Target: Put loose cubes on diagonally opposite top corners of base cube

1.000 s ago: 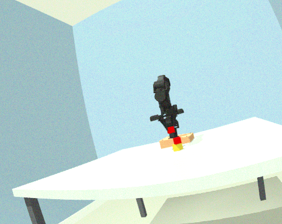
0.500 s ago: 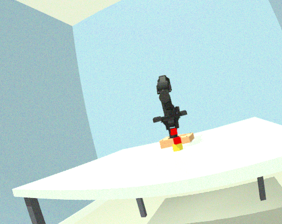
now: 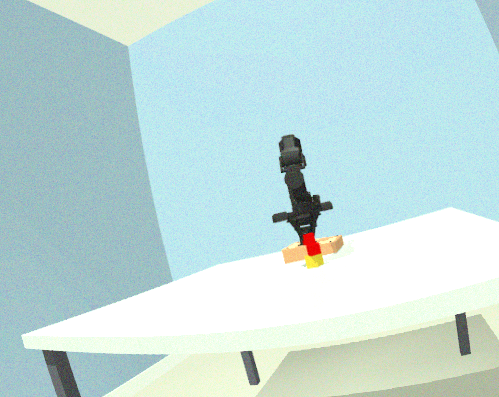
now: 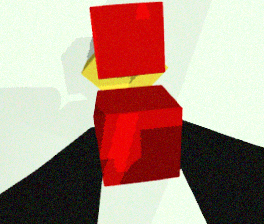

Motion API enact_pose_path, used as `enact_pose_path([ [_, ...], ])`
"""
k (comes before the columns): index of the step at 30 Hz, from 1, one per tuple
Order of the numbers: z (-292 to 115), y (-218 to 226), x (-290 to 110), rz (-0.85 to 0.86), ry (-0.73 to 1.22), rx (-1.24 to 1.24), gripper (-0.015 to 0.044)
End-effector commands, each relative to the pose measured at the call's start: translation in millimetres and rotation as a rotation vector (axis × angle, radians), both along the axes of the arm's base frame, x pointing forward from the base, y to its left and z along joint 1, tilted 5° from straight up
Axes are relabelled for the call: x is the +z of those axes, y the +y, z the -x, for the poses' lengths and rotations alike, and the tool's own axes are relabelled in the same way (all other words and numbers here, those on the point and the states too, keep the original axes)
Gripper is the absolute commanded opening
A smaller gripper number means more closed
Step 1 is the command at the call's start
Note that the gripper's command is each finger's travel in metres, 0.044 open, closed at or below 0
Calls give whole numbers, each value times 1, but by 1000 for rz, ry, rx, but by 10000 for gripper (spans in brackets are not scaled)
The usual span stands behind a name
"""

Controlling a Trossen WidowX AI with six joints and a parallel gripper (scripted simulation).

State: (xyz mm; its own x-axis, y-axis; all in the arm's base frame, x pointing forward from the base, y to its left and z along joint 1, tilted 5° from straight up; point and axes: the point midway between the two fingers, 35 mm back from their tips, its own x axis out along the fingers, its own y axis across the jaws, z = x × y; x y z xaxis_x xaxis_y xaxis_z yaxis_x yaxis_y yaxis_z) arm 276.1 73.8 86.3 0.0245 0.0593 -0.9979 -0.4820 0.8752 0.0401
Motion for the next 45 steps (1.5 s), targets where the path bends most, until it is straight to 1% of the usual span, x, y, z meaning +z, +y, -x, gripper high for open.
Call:
enact_pose_path([
  [1, 0, 0, -6, -1, 3, -8, 105],
  [13, -1, 1, -27, -27, 1, -54, 105],
  [37, -1, 1, -29, -27, 1, -53, 105],
  [41, -1, 1, -29, -27, 1, -53, 205],
  [45, -1, 1, -29, -27, 1, -53, 205],
])
